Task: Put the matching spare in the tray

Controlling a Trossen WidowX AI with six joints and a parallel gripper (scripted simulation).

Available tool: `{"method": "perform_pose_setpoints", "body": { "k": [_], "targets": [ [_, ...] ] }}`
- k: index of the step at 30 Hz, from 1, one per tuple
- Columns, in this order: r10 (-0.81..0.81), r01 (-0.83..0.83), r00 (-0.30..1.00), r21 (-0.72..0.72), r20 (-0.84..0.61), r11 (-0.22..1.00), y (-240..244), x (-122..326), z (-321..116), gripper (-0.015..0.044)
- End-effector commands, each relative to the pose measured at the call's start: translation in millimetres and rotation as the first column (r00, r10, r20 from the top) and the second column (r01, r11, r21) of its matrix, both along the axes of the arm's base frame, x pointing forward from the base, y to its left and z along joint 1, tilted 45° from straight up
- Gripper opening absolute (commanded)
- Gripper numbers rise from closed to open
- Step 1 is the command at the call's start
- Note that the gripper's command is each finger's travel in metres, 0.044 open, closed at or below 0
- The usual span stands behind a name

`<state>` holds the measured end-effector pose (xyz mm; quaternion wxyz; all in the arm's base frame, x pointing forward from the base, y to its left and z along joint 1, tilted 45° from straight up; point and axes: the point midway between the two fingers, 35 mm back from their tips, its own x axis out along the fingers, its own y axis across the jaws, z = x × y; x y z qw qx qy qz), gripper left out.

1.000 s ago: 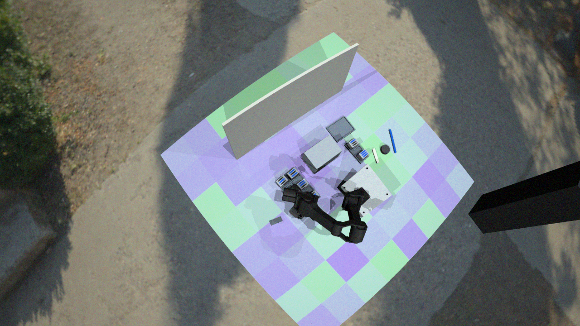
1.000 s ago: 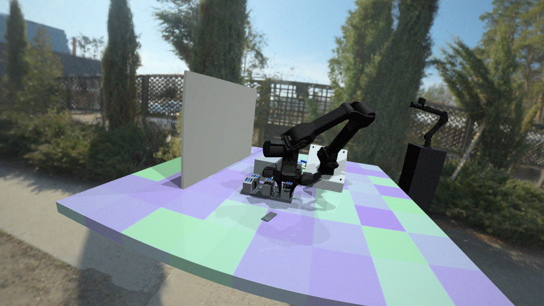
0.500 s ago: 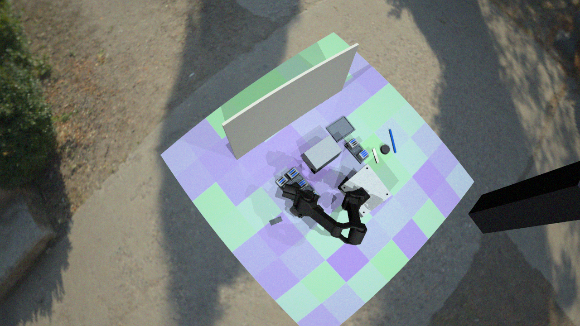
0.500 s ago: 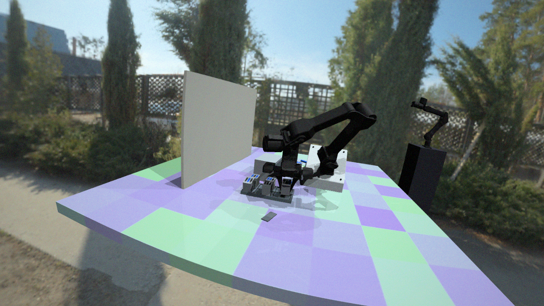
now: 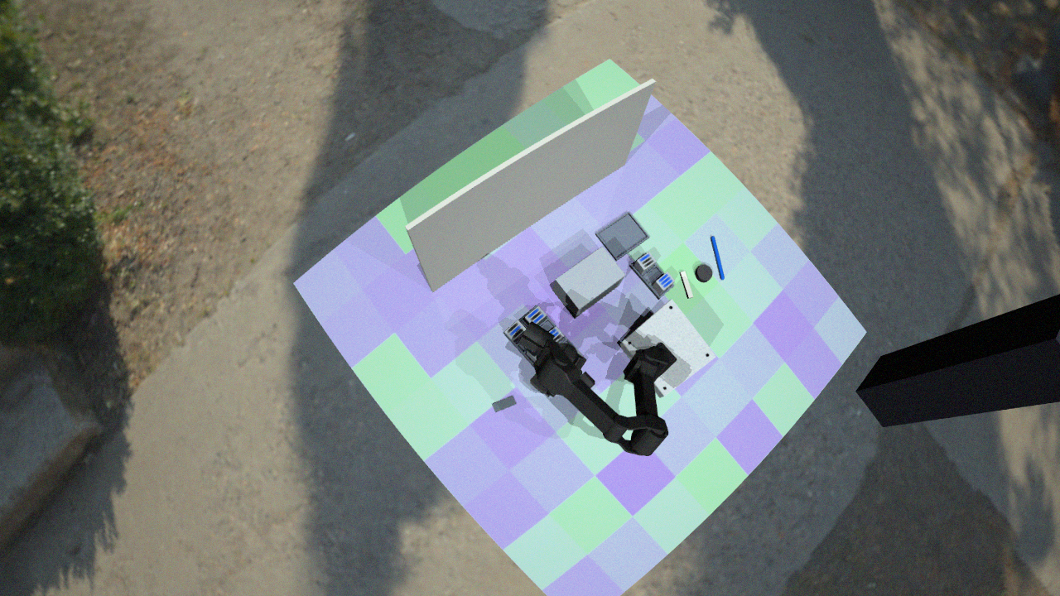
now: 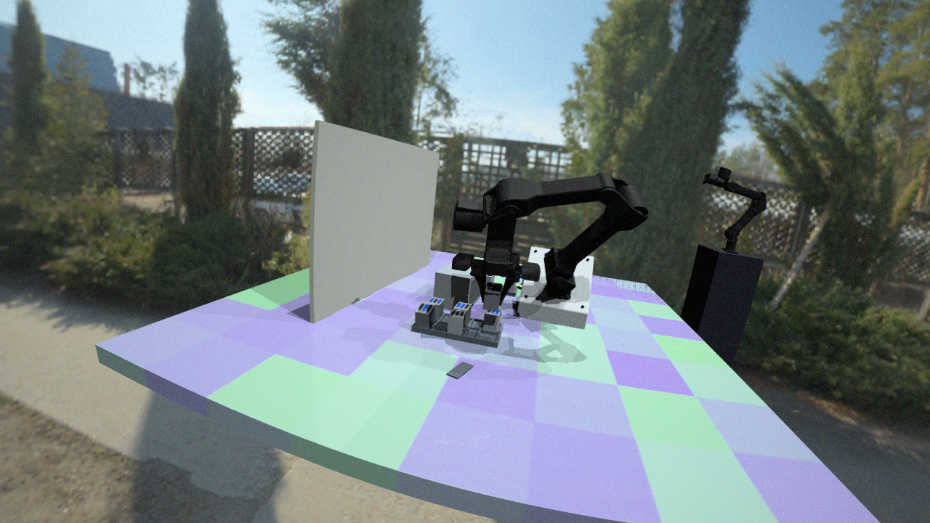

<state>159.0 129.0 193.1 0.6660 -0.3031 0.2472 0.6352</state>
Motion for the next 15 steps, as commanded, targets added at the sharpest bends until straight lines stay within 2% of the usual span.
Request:
{"method": "perform_pose_setpoints", "body": {
  "k": [1, 15],
  "targets": [
    [0.004, -0.004, 1.000, 0.005, 0.008, 1.000, -2, -1, 6, 0.0000],
    [0.004, -0.004, 1.000, 0.001, 0.003, 1.000, -26, -10, 21, 0.0000]
  ]
}}
